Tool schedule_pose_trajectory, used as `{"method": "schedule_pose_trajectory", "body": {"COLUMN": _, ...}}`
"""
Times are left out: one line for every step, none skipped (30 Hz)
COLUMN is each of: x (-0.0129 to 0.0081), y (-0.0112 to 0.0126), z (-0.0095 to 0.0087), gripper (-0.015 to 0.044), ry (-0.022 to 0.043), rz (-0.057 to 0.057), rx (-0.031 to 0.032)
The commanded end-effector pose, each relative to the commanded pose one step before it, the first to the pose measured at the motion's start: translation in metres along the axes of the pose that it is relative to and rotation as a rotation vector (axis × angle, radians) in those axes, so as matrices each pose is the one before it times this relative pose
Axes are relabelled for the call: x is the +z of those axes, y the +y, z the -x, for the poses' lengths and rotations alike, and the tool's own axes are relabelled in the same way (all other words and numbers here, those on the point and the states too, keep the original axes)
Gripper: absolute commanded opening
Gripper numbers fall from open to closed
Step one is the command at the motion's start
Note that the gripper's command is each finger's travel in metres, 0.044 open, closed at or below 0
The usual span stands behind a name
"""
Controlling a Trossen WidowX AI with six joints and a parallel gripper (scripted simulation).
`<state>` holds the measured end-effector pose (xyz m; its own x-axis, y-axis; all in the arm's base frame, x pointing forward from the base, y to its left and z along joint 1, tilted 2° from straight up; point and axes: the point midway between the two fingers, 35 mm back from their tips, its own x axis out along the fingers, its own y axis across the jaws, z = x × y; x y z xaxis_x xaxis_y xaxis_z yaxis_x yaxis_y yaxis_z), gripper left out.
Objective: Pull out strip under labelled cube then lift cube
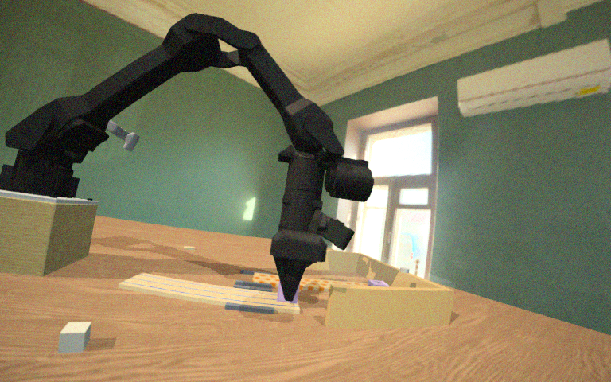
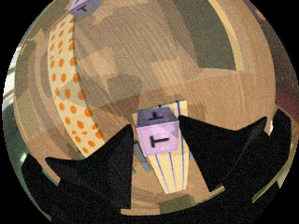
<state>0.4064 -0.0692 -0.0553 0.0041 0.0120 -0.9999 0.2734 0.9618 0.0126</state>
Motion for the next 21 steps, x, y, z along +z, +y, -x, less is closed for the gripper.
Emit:
{"method": "schedule_pose_trajectory", "body": {"x": 0.00003, "y": 0.00002, "z": 0.00004, "gripper": 0.0145, "ry": -0.0001, "rz": 0.0, "rx": 0.00015}}
{"method": "schedule_pose_trajectory", "body": {"x": 0.0, "y": 0.0, "z": 0.0, "gripper": 0.0138, "ry": 0.0, "rz": 0.0, "rx": 0.0}}
{"method": "schedule_pose_trajectory", "body": {"x": 0.0, "y": 0.0, "z": 0.0, "gripper": 0.0132, "ry": 0.0, "rz": 0.0, "rx": 0.0}}
{"method": "schedule_pose_trajectory", "body": {"x": 0.0, "y": 0.0, "z": 0.0, "gripper": 0.0125, "ry": 0.0, "rz": 0.0, "rx": 0.0}}
{"method": "schedule_pose_trajectory", "body": {"x": 0.0, "y": 0.0, "z": 0.0, "gripper": 0.0118, "ry": 0.0, "rz": 0.0, "rx": 0.0}}
{"method": "schedule_pose_trajectory", "body": {"x": 0.0, "y": 0.0, "z": 0.0, "gripper": 0.0112, "ry": 0.0, "rz": 0.0, "rx": 0.0}}
{"method": "schedule_pose_trajectory", "body": {"x": 0.0, "y": 0.0, "z": 0.0, "gripper": 0.0105, "ry": 0.0, "rz": 0.0, "rx": 0.0}}
{"method": "schedule_pose_trajectory", "body": {"x": 0.0, "y": 0.0, "z": 0.0, "gripper": 0.0098, "ry": 0.0, "rz": 0.0, "rx": 0.0}}
{"method": "schedule_pose_trajectory", "body": {"x": 0.0, "y": 0.0, "z": 0.0, "gripper": 0.0072, "ry": 0.0, "rz": 0.0, "rx": 0.0}}
{"method": "schedule_pose_trajectory", "body": {"x": 0.0, "y": 0.0, "z": 0.0, "gripper": 0.0046, "ry": 0.0, "rz": 0.0, "rx": 0.0}}
{"method": "schedule_pose_trajectory", "body": {"x": -0.00055, "y": -0.00006, "z": 0.00052, "gripper": 0.002, "ry": 0.0001, "rz": -0.0001, "rx": -0.00004}}
{"method": "schedule_pose_trajectory", "body": {"x": -0.00167, "y": -0.00017, "z": 0.00154, "gripper": 0.0, "ry": 0.00029, "rz": -0.0002, "rx": -0.00012}}
{"method": "schedule_pose_trajectory", "body": {"x": -0.0028, "y": -0.00029, "z": 0.00253, "gripper": 0.0, "ry": 0.00049, "rz": -0.0003, "rx": -0.0002}}
{"method": "schedule_pose_trajectory", "body": {"x": -0.00346, "y": -0.00036, "z": 0.00302, "gripper": 0.0, "ry": 0.0006, "rz": -0.0003, "rx": -0.00024}}
{"method": "schedule_pose_trajectory", "body": {"x": -0.00351, "y": -0.00037, "z": 0.00296, "gripper": 0.0, "ry": 0.00061, "rz": -0.0003, "rx": -0.00024}}
{"method": "schedule_pose_trajectory", "body": {"x": -0.00356, "y": -0.00038, "z": 0.0029, "gripper": 0.0, "ry": 0.00061, "rz": -0.0003, "rx": -0.00024}}
{"method": "schedule_pose_trajectory", "body": {"x": -0.00361, "y": -0.00038, "z": 0.00283, "gripper": 0.0, "ry": 0.00061, "rz": -0.0003, "rx": -0.00024}}
{"method": "schedule_pose_trajectory", "body": {"x": -0.00366, "y": -0.00039, "z": 0.00277, "gripper": 0.0, "ry": 0.00062, "rz": -0.0003, "rx": -0.00024}}
{"method": "schedule_pose_trajectory", "body": {"x": -0.0037, "y": -0.0004, "z": 0.00271, "gripper": 0.0, "ry": 0.00062, "rz": -0.0003, "rx": -0.00024}}
{"method": "schedule_pose_trajectory", "body": {"x": -0.00375, "y": -0.00041, "z": 0.00264, "gripper": 0.0, "ry": 0.00062, "rz": -0.0003, "rx": -0.00024}}
{"method": "schedule_pose_trajectory", "body": {"x": -0.00379, "y": -0.00041, "z": 0.00257, "gripper": 0.0, "ry": 0.00063, "rz": -0.0003, "rx": -0.00024}}
